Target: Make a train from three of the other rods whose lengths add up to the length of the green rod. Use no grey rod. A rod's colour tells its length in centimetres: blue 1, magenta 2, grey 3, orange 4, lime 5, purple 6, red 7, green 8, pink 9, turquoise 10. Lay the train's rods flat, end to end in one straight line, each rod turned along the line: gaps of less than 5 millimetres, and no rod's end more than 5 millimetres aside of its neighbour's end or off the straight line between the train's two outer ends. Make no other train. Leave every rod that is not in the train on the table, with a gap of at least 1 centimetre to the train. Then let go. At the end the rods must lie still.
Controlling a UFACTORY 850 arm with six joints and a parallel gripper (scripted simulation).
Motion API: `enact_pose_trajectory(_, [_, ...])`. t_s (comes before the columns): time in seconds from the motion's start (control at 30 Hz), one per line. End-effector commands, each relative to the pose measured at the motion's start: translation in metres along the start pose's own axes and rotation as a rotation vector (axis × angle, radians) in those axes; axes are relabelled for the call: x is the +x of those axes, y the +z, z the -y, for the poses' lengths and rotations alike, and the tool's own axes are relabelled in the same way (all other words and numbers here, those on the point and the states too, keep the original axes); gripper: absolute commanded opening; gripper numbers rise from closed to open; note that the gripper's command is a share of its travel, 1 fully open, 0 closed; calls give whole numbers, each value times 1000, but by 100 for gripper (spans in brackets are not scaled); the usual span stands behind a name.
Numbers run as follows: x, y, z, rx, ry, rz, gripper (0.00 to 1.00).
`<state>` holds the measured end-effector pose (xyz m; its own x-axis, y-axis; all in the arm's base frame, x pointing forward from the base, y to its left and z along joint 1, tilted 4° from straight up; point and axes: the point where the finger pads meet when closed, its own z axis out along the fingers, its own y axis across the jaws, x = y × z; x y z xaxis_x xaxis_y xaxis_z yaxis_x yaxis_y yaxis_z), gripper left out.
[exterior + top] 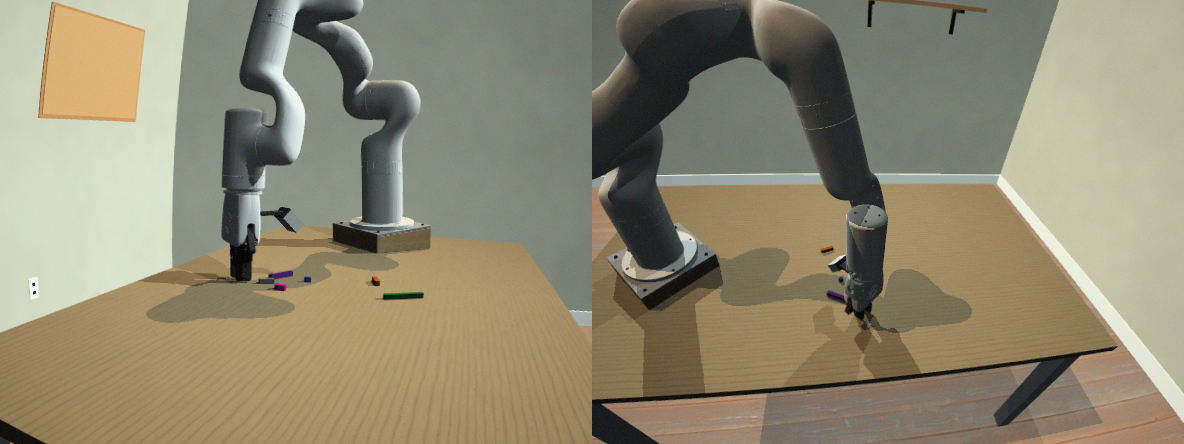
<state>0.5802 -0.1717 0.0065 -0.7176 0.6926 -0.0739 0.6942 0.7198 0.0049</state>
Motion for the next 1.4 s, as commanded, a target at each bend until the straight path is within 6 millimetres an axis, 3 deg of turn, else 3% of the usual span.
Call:
enact_pose_trajectory(0.0, [-1,2,0,-1,0,2,24])
enact_pose_trajectory(1.3, [-1,2,0,-1,0,2,24])
enact_pose_trajectory(1.33, [-1,2,0,-1,0,2,4])
enact_pose_trajectory(1.37, [-1,2,0,-1,0,2,4])
